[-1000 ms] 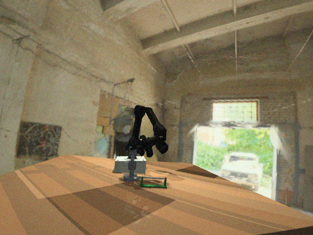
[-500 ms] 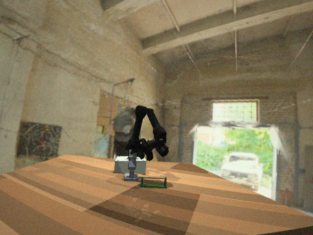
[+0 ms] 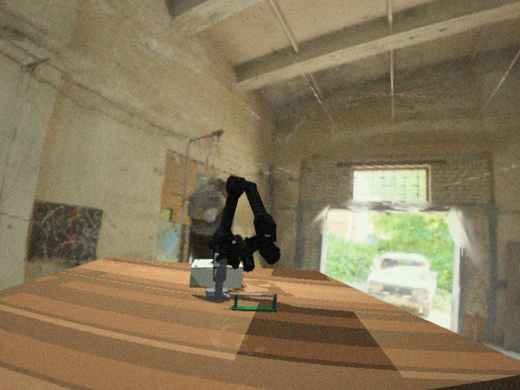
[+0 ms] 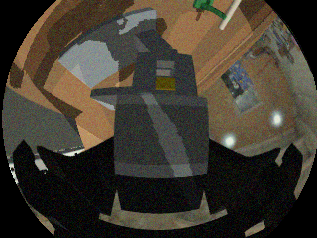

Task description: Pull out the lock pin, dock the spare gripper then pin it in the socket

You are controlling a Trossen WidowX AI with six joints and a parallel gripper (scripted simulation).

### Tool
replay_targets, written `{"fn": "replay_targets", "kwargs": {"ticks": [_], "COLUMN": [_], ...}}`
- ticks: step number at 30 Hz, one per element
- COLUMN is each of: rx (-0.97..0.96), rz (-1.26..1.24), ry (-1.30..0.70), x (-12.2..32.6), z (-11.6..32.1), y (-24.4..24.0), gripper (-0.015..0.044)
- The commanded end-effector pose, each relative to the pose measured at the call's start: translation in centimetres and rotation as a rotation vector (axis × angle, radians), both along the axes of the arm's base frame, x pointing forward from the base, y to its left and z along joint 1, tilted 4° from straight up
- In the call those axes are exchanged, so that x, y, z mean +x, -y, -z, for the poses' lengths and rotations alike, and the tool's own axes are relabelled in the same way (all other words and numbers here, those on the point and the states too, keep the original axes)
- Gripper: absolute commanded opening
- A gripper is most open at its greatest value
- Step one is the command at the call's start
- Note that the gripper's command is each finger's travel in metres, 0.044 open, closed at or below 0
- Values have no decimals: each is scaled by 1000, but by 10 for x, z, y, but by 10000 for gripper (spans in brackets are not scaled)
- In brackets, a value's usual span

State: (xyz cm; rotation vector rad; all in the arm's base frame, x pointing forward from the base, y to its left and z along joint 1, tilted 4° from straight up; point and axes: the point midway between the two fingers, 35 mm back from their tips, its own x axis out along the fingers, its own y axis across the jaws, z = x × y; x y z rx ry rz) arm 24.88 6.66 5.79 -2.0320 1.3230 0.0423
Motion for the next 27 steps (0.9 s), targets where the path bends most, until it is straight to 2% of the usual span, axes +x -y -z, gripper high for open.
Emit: {"fn": "replay_targets", "kwargs": {"ticks": [1,11,27], "rx": [-2,-1,-1], "rz": [-7,0,0], "ry": [9,-1,-1], "x": [4,0,0], "z": [0,0,0], "y": [-1,0,0], "gripper": [0,0,420]}}
